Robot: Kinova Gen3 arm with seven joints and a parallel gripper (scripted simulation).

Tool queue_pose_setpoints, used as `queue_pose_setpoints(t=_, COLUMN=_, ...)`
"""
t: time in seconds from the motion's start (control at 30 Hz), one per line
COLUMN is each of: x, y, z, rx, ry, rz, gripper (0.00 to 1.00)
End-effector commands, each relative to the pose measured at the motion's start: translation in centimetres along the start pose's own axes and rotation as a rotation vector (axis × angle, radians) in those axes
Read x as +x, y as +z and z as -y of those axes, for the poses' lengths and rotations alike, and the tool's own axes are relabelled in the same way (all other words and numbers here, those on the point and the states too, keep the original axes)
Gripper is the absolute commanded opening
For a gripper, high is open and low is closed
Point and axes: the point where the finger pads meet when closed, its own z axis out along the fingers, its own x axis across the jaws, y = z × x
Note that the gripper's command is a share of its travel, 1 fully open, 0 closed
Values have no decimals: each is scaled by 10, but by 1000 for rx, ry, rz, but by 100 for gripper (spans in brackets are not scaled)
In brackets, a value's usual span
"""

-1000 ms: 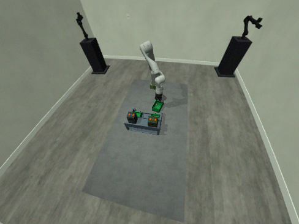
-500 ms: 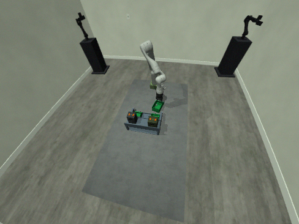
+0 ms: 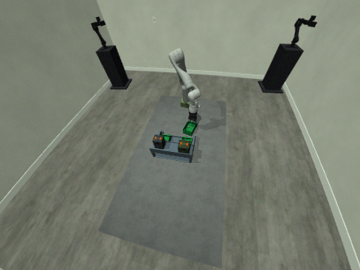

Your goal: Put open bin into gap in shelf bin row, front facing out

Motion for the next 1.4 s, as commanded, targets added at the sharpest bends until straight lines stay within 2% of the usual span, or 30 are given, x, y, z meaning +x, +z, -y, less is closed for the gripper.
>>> queue_pose_setpoints(t=0.0, x=3, y=-2, z=0, rx=-4, ry=1, rz=-5, gripper=100)
queue_pose_setpoints(t=1.37, x=17, y=-7, z=2, rx=-14, ry=18, rz=-32, gripper=100)
